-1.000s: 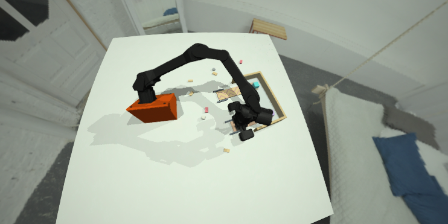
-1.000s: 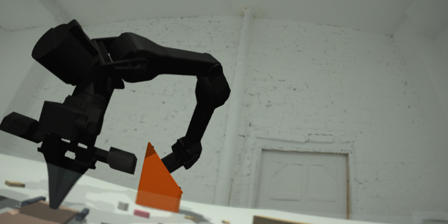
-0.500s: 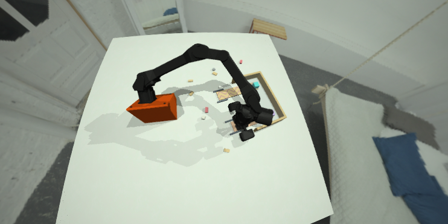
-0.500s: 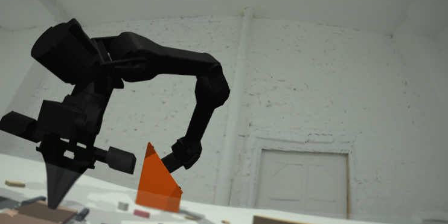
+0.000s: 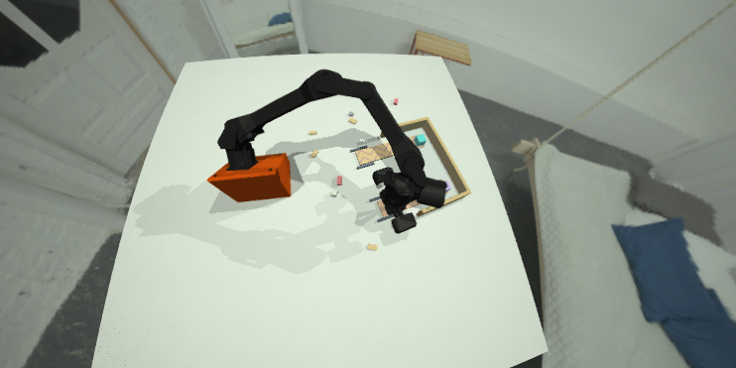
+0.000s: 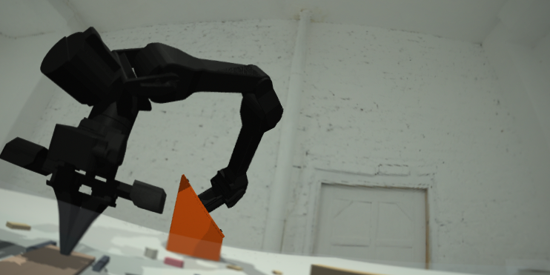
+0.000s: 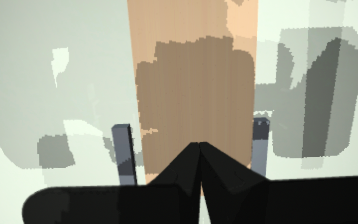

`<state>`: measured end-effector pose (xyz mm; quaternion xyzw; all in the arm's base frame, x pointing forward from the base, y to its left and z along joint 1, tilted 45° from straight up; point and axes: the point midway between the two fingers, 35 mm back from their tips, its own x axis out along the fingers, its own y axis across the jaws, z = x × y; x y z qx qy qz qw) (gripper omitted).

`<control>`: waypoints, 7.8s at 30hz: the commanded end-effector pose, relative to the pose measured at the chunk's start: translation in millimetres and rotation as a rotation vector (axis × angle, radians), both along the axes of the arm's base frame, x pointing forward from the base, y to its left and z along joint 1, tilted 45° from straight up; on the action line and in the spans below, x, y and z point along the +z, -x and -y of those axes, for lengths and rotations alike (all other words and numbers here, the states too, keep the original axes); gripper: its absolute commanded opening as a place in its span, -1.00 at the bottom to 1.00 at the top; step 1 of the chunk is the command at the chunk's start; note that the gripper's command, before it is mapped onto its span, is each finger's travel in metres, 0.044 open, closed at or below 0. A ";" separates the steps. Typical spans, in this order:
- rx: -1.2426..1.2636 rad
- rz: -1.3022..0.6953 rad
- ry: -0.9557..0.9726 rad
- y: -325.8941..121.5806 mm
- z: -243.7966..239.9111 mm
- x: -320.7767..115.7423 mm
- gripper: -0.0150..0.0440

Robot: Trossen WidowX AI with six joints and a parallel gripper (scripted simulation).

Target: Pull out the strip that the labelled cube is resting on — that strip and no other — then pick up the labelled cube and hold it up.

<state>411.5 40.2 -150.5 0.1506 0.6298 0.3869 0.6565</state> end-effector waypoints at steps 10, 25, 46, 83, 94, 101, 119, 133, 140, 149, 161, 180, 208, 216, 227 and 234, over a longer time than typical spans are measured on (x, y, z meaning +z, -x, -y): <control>0.007 -0.018 -0.001 26.6 3.3 -8.8 -0.49; 0.007 -0.019 -0.001 47.7 9.6 -12.9 -0.49; 0.007 -0.020 0.000 76.5 18.7 -18.1 -0.49; 0.007 -0.022 0.002 125.7 34.9 -26.3 -0.49; 0.007 -0.022 0.002 140.6 39.8 -28.7 -0.49; 0.007 -0.023 0.002 150.0 42.9 -30.3 -0.49; 0.007 -0.024 0.003 171.3 50.0 -33.7 -0.49; 0.007 -0.024 0.003 171.3 50.0 -33.7 -0.49; 0.007 -0.024 0.003 171.3 50.0 -33.7 -0.49; 0.007 -0.024 0.003 171.3 50.0 -33.7 -0.49; 0.007 -0.023 0.005 155.7 84.9 -1.3 -0.49; -0.025 -0.052 0.008 92.4 67.9 11.8 1.00; -0.025 -0.048 0.006 8.3 50.2 34.3 1.00; -0.025 -0.047 0.006 -15.6 43.5 40.8 1.00; -0.025 -0.046 0.005 -39.0 33.9 46.9 0.91; -0.025 -0.046 0.005 -38.5 26.9 39.6 0.36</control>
